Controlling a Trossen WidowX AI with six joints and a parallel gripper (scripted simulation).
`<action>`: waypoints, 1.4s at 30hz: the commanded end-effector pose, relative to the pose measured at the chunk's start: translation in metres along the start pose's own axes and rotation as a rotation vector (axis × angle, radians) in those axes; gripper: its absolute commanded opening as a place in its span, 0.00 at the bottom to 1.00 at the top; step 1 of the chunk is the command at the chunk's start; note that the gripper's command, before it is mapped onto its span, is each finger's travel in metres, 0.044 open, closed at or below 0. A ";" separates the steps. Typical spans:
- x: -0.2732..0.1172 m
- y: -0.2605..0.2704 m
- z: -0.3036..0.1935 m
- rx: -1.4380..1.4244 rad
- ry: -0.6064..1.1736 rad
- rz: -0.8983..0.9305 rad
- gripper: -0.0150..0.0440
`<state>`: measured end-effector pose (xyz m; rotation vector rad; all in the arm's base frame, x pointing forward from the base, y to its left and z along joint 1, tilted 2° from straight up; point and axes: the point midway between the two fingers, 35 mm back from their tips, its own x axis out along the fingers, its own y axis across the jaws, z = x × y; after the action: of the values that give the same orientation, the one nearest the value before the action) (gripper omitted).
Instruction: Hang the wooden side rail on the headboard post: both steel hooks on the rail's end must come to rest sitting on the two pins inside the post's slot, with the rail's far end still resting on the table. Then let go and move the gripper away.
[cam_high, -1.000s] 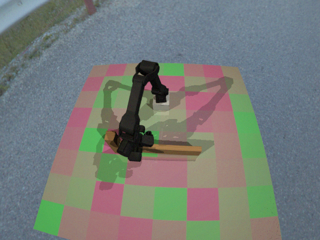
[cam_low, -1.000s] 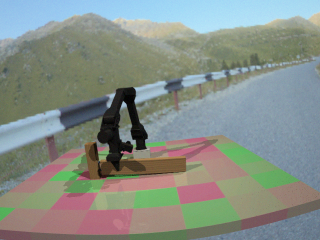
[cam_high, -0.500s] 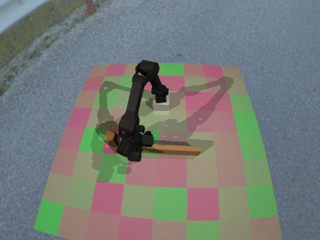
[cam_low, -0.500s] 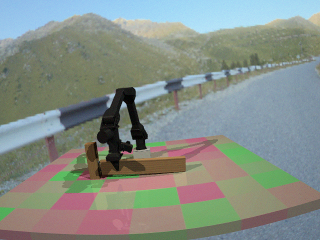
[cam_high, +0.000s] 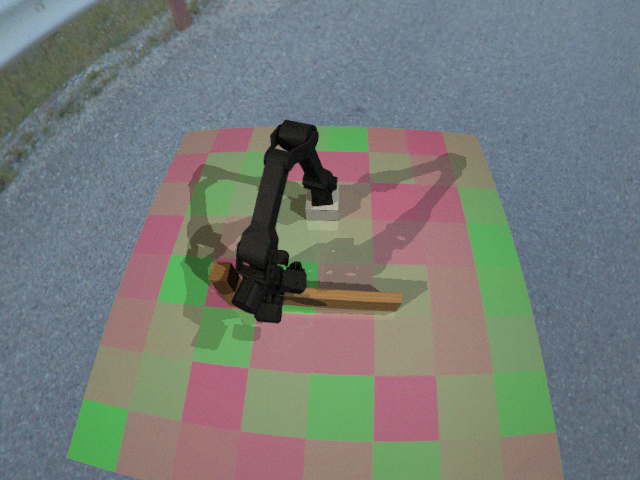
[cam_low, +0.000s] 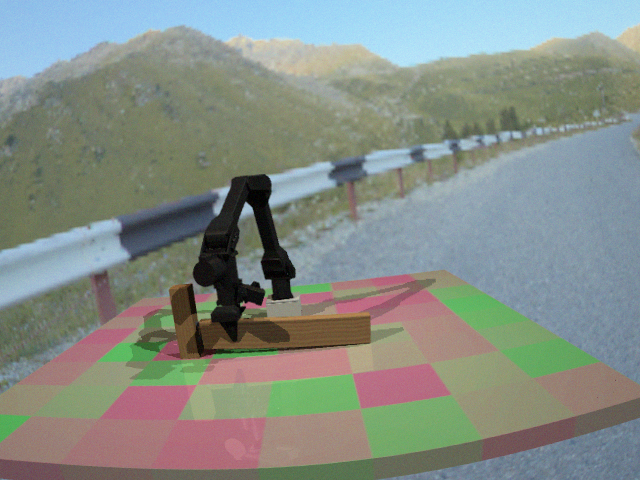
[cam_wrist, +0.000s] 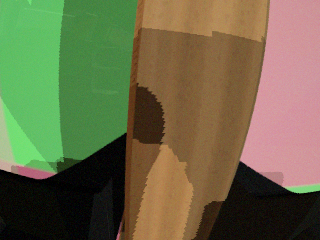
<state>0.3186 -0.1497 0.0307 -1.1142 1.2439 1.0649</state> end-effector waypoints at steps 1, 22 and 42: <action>-0.003 -0.003 -0.002 -0.003 0.004 -0.012 0.25; 0.000 -0.001 -0.004 -0.003 0.005 -0.012 0.25; -0.001 0.000 -0.006 -0.003 0.005 -0.012 0.25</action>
<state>0.3172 -0.1544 0.0298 -1.1169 1.2377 1.0593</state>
